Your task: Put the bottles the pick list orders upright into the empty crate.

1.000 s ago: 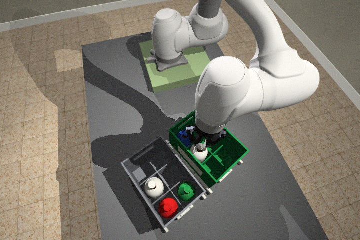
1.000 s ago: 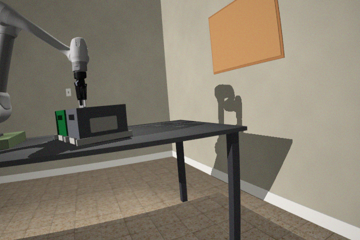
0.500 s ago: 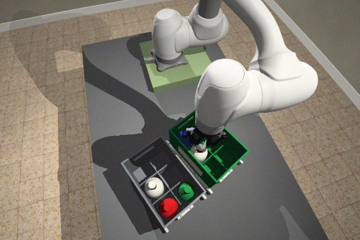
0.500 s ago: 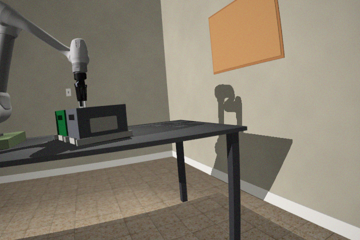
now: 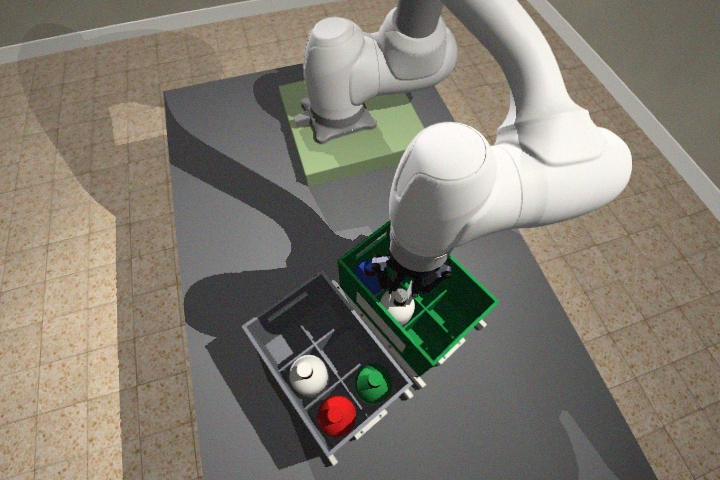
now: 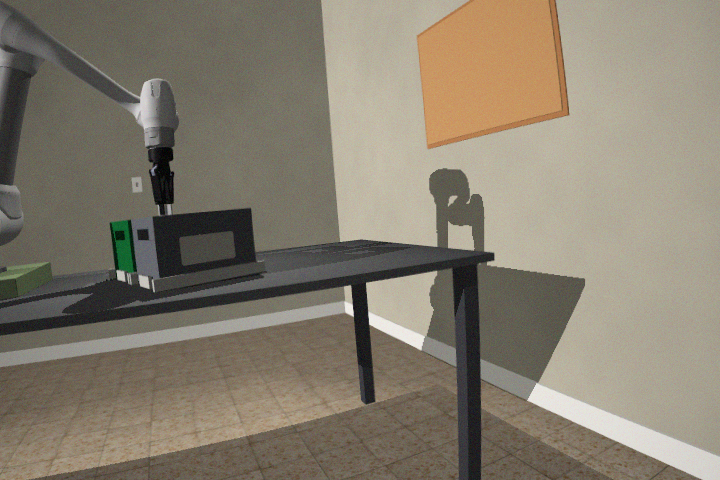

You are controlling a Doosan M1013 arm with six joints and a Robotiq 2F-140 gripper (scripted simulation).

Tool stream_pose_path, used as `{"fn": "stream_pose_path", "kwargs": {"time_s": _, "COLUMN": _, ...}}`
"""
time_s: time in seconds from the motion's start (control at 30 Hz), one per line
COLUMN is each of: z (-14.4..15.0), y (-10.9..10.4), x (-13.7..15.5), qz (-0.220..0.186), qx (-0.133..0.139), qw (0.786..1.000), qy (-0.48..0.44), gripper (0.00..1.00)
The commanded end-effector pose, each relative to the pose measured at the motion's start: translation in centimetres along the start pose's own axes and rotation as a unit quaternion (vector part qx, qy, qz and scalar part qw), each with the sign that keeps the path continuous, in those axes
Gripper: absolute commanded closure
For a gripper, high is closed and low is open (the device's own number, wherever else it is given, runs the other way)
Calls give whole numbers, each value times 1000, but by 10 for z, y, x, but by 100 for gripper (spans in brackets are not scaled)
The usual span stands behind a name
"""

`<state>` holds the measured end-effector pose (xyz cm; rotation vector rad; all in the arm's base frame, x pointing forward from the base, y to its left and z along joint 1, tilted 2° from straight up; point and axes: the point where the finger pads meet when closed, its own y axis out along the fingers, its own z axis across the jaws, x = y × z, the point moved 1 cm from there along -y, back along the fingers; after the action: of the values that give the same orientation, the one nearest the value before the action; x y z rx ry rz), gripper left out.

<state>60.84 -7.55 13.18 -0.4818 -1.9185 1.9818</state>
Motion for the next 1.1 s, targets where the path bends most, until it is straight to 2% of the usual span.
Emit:
{"fn": "stream_pose_path", "kwargs": {"time_s": 0.0, "z": 0, "y": 1, "x": 0, "qz": 0, "qx": 0, "qw": 1000, "qy": 0, "gripper": 100}}
{"fn": "stream_pose_path", "kwargs": {"time_s": 1.07, "z": 0, "y": 7, "x": 0, "qz": 0, "qx": 0, "qw": 1000, "qy": 0, "gripper": 100}}
